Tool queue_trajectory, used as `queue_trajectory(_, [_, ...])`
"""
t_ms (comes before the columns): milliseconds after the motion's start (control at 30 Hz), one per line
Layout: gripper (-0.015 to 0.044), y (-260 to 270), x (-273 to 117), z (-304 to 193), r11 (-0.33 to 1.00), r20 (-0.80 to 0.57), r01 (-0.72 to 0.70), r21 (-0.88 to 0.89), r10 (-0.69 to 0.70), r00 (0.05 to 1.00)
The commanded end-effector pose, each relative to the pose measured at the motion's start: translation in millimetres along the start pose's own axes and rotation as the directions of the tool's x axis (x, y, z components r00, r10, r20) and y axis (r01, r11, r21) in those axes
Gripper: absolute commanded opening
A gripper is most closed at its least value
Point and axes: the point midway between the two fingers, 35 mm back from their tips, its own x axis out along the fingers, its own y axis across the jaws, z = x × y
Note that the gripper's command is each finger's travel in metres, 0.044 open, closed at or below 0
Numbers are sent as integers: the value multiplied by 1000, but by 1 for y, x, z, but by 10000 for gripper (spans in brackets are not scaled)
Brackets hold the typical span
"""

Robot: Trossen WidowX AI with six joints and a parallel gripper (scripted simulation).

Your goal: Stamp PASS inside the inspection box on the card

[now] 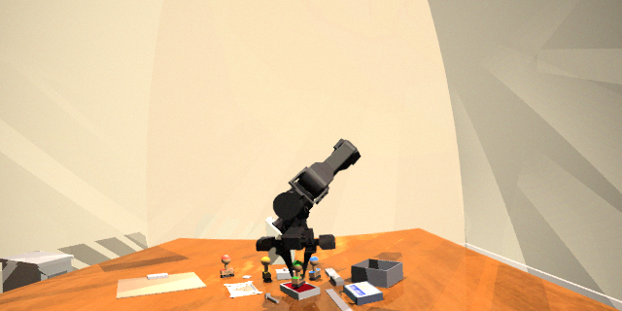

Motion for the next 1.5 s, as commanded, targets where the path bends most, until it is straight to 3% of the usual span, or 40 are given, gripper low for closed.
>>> queue_trajectory(0, [0, 0, 2, -1, 1000, 0, -4, 4, 4, 1000])
queue_trajectory(1467, [0, 0, 8, -1, 1000, 0, -5, 0, 5, 1000])
